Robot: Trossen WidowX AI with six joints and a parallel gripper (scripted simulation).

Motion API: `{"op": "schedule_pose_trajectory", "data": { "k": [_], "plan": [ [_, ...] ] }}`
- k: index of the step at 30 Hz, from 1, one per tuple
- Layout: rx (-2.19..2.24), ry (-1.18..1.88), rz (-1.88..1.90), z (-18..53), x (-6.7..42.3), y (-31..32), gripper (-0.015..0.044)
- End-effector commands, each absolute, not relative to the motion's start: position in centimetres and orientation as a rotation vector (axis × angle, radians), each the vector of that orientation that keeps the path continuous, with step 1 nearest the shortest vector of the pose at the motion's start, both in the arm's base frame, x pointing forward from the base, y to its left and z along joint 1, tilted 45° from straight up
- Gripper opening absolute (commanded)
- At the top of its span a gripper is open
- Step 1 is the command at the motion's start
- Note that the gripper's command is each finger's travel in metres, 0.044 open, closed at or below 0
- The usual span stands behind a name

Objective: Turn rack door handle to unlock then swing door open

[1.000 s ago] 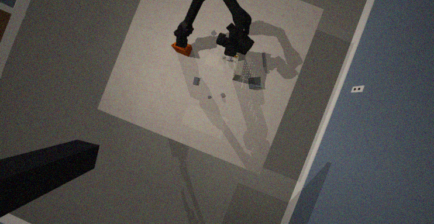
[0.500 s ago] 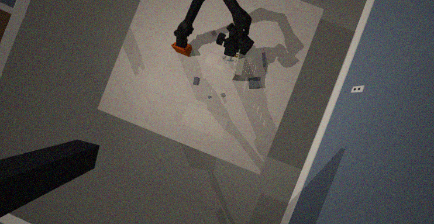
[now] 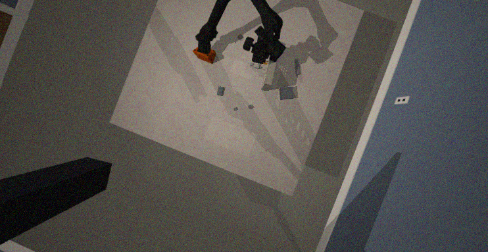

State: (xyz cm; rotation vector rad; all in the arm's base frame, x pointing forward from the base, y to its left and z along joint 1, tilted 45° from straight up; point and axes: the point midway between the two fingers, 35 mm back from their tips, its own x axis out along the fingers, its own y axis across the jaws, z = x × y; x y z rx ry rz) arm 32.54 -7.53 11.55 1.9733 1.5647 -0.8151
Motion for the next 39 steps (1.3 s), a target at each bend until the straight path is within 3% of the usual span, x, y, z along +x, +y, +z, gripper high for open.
{"op": "schedule_pose_trajectory", "data": {
  "k": [1, 39],
  "plan": [
    [1.963, 1.564, -0.807, 11.5, 32.5, -7.6, 0.0009],
    [1.460, 1.567, -0.222, 9.1, 28.3, -9.1, 0.0009]
  ]
}}
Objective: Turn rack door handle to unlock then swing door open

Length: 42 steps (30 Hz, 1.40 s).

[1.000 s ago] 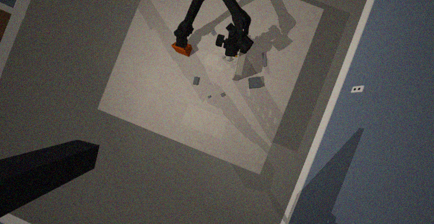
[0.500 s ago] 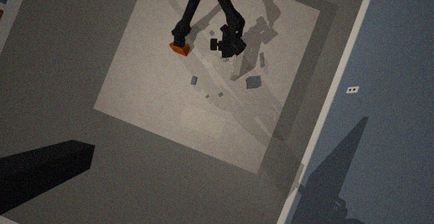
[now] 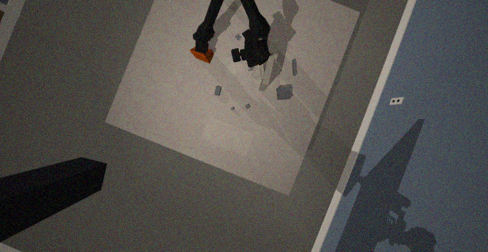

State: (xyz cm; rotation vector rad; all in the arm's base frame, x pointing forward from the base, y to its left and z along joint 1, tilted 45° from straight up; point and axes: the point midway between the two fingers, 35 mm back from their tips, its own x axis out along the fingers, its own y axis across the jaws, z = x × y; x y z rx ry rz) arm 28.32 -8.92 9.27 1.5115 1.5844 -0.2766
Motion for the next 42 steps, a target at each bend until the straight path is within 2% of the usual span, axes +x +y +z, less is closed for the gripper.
{"op": "schedule_pose_trajectory", "data": {
  "k": [1, 42],
  "plan": [
    [1.448, 1.566, -0.209, 9.0, 28.2, -9.1, 0.0009],
    [0.952, 1.456, 0.259, 3.4, 23.8, -14.0, 0.0009]
  ]
}}
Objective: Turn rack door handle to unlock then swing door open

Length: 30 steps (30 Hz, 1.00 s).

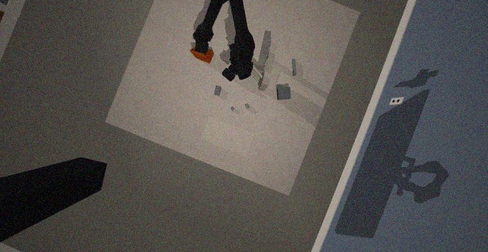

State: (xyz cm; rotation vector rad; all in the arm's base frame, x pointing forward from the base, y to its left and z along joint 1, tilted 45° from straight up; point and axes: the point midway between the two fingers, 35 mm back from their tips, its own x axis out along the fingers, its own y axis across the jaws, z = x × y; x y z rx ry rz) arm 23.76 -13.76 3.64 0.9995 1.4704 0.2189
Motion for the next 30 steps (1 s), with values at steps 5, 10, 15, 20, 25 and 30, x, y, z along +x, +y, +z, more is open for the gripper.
{"op": "schedule_pose_trajectory", "data": {
  "k": [5, 10, 15, 20, 25, 30],
  "plan": [
    [0.885, 1.435, 0.316, 2.5, 23.5, -14.9, 0.0009],
    [0.817, 1.411, 0.372, 1.7, 23.4, -15.7, 0.0009],
    [0.749, 1.387, 0.427, 0.9, 23.4, -16.6, 0.0009],
    [0.681, 1.361, 0.481, 0.1, 23.4, -17.5, 0.0009],
    [0.605, 1.331, 0.540, -0.8, 23.6, -18.5, 0.0009],
    [0.529, 1.299, 0.596, -1.6, 23.9, -19.5, 0.0009]
  ]
}}
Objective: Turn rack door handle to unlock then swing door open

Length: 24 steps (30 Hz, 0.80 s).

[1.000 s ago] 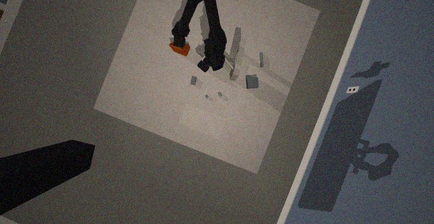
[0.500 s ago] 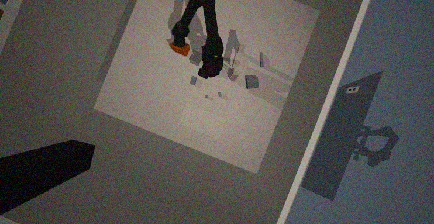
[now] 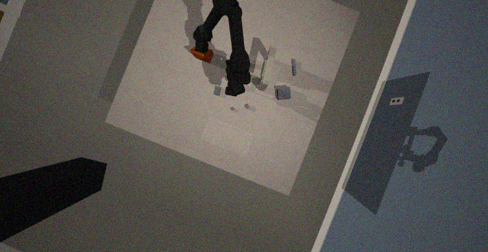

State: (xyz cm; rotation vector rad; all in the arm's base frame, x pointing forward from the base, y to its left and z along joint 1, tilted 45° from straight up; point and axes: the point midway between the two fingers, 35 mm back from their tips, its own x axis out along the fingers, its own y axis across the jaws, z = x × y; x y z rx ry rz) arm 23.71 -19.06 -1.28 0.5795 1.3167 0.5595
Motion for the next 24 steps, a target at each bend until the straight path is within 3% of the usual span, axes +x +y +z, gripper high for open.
{"op": "schedule_pose_trajectory", "data": {
  "k": [1, 18, 24],
  "plan": [
    [0.514, 1.292, 0.608, -1.77, 24.02, -19.68, 0.0009],
    [0.460, 1.268, 0.647, -2.37, 24.28, -20.38, 0.0009],
    [0.460, 1.268, 0.647, -2.37, 24.28, -20.38, 0.0166]
  ]
}}
